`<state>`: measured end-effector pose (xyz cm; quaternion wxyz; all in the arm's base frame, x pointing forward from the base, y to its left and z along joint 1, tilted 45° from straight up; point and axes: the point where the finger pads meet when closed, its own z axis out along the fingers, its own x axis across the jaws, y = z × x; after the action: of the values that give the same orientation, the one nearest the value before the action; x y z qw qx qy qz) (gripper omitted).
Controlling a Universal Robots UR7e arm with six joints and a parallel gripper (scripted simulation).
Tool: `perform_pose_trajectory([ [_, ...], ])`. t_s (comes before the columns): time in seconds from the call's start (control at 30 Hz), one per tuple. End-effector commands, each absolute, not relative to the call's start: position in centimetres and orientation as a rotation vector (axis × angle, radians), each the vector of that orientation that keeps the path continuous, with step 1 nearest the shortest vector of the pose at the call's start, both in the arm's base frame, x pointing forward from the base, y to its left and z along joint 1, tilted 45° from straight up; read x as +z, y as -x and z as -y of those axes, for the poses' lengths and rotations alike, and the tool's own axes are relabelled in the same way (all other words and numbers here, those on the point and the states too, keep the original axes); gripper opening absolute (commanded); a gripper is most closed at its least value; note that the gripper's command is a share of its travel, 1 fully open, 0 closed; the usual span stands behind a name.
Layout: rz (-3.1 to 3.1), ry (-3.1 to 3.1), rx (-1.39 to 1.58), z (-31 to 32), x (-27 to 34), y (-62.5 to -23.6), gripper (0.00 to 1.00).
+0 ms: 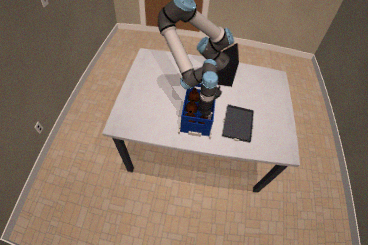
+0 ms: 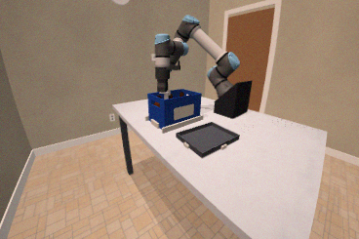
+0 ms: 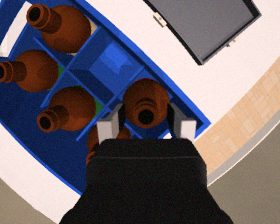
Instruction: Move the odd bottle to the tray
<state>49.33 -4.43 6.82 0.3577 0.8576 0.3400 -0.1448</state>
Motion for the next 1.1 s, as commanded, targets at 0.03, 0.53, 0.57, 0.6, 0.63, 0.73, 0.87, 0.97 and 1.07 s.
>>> perform_pose_trajectory([
  [0.03, -0.879, -2.213, -0.379, 4.5, 6.67, -49.16, 1.0],
  [0.53, -0.879, -2.213, -0.379, 4.5, 6.67, -49.16, 0.0],
  [0.57, -0.879, -2.213, -0.379, 4.5, 6.67, -49.16, 0.0],
  [0.6, -0.879, -2.213, -0.379, 4.5, 6.67, -49.16, 0.0],
  [0.63, -0.879, -2.213, -0.379, 4.5, 6.67, -49.16, 0.0],
  [0.73, -0.879, -2.213, -0.379, 4.5, 6.67, -49.16, 0.0],
  [0.87, -0.879, -2.213, -0.379, 4.5, 6.67, -49.16, 0.0],
  [0.97, -0.879, -2.213, -0.379, 4.5, 6.67, -49.16, 0.0],
  [1.07, -0.879, -2.213, -0.379, 4.5, 6.67, -49.16, 0.0],
])
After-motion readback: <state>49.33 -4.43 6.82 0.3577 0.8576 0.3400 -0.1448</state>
